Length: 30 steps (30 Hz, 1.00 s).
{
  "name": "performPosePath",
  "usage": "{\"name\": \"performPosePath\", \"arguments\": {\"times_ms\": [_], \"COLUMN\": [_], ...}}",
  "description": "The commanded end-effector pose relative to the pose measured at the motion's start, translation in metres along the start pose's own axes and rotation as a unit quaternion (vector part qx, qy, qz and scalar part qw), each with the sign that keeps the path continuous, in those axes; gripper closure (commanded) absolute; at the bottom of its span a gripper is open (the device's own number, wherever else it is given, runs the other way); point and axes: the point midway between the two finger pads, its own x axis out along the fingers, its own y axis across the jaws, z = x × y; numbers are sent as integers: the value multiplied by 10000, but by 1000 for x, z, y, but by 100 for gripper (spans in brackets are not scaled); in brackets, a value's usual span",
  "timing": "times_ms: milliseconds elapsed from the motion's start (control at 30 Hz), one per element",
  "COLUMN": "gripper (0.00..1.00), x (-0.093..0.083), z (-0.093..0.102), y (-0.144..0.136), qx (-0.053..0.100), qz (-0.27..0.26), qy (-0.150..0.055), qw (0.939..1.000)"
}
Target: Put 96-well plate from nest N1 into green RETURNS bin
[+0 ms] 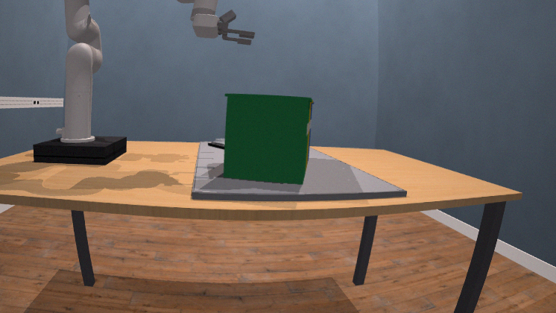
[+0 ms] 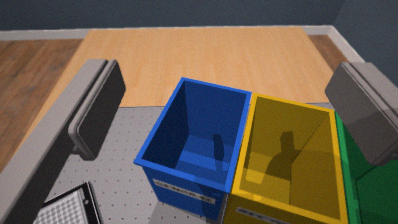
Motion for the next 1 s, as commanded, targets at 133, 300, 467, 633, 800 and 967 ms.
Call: {"name": "performPosePath", "arguments": {"times_ms": [133,300,467,633,800,967], "gripper": [63,63,63,63,63,63], "x": [0,-2,-3,-3,-3,-2], "z": [-32,-57,-72,-79,-79,-82], "y": [-3,-4,-5,-5,-5,10], "qx": [2,2,2,2,2,-21], "qz": [255,255,255,255,255,754], "qy": [-461,-461,-461,-460,-460,-460], "qw": [9986,9986,9986,9986,9986,9961]}}
